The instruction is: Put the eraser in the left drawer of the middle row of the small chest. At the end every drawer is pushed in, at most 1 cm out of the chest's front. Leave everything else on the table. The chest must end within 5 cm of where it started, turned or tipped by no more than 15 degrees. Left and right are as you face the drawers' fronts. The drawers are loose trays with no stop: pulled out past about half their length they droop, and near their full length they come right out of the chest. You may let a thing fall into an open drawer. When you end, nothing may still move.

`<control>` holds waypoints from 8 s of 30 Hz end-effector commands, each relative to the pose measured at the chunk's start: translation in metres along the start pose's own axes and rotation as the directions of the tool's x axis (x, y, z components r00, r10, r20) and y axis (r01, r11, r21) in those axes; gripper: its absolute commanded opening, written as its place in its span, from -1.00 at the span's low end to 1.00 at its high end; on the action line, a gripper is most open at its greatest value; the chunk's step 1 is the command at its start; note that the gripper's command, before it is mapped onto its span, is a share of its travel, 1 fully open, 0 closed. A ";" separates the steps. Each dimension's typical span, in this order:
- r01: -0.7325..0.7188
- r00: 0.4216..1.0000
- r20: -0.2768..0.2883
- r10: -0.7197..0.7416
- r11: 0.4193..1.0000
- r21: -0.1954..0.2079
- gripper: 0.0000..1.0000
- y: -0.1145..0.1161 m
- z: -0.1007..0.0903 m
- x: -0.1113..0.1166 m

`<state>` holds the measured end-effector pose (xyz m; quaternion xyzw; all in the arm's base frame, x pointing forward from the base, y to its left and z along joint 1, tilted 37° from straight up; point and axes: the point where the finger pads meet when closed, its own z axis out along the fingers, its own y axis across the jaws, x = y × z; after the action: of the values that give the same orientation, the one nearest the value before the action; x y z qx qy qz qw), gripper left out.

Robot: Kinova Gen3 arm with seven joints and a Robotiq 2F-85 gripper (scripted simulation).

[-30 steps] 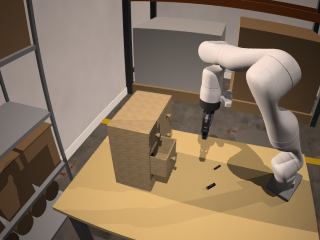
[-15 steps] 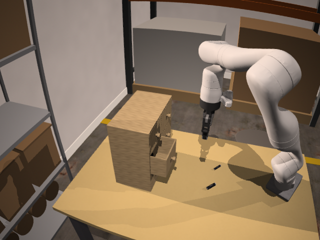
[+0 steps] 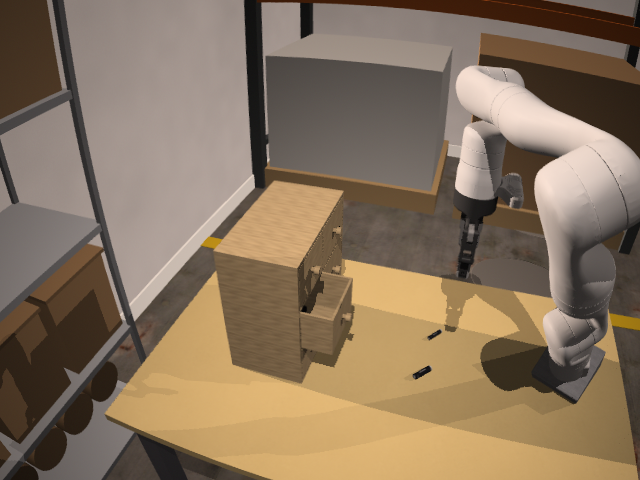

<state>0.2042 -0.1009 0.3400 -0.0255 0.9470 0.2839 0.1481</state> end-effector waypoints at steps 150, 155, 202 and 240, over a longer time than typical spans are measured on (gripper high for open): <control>0.004 0.816 0.578 -0.008 1.000 0.008 -1.00 -0.001 0.160 -0.132; 0.004 0.816 0.578 -0.008 1.000 0.008 -1.00 -0.001 0.167 -0.138; 0.004 0.816 0.578 -0.008 1.000 0.008 -1.00 -0.001 0.177 -0.146; 0.004 0.816 0.578 -0.008 1.000 0.008 -1.00 0.000 0.177 -0.176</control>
<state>0.4163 -0.0115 0.2494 0.0615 0.8588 0.2752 0.4278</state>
